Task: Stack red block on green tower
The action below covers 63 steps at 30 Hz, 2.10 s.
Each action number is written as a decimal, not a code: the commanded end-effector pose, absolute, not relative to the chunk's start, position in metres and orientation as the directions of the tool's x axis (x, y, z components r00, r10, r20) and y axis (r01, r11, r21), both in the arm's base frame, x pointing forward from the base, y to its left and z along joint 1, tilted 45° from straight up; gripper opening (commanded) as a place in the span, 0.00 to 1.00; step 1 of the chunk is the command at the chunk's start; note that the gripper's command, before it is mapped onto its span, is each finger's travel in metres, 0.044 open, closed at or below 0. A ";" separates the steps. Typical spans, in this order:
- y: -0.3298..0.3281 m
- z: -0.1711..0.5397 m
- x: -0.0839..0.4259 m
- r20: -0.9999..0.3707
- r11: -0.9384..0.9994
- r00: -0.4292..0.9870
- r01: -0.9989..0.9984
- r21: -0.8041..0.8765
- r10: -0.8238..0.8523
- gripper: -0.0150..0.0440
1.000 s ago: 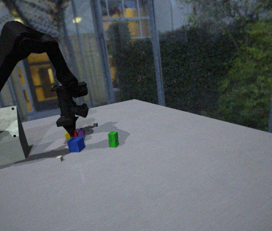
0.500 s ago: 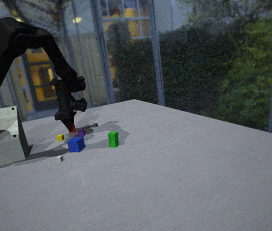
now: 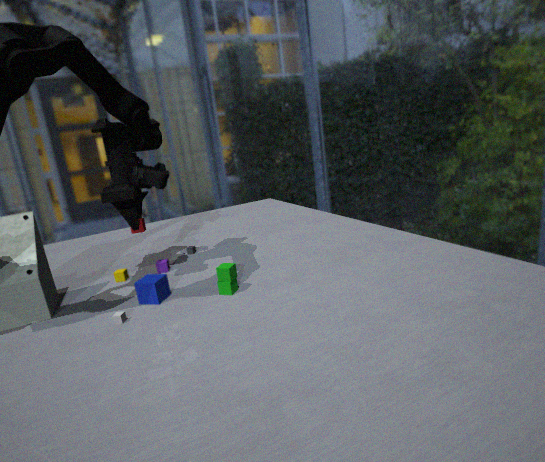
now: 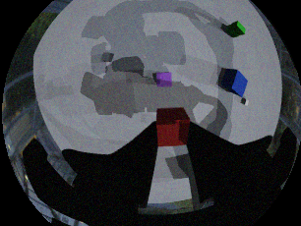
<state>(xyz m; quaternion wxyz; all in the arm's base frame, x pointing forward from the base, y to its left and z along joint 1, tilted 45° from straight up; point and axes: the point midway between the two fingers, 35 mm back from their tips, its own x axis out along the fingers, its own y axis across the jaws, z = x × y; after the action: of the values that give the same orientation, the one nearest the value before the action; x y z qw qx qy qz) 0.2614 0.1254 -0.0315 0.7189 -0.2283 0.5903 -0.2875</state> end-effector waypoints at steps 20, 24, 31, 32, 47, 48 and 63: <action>0.120 0.021 0.310 -0.737 0.750 0.140 0.143 -0.646 -0.661 0.25; 0.109 0.037 0.331 -0.739 0.752 0.142 0.142 -0.643 -0.658 0.25; 0.083 0.068 0.365 -0.737 0.751 0.145 0.145 -0.644 -0.660 0.25; 0.078 0.073 0.369 -0.736 0.750 0.146 0.145 -0.645 -0.661 0.25; 0.009 0.139 0.403 -0.714 0.728 0.145 0.156 -0.667 -0.685 0.25; 0.009 0.139 0.403 -0.714 0.728 0.145 0.156 -0.667 -0.685 0.25; -0.016 0.108 0.406 -0.712 0.727 0.145 0.157 -0.668 -0.686 0.25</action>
<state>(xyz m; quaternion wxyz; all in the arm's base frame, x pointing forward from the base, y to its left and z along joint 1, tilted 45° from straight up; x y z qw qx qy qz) 0.4051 -0.0126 0.1111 0.7207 -0.2234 0.5875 -0.2925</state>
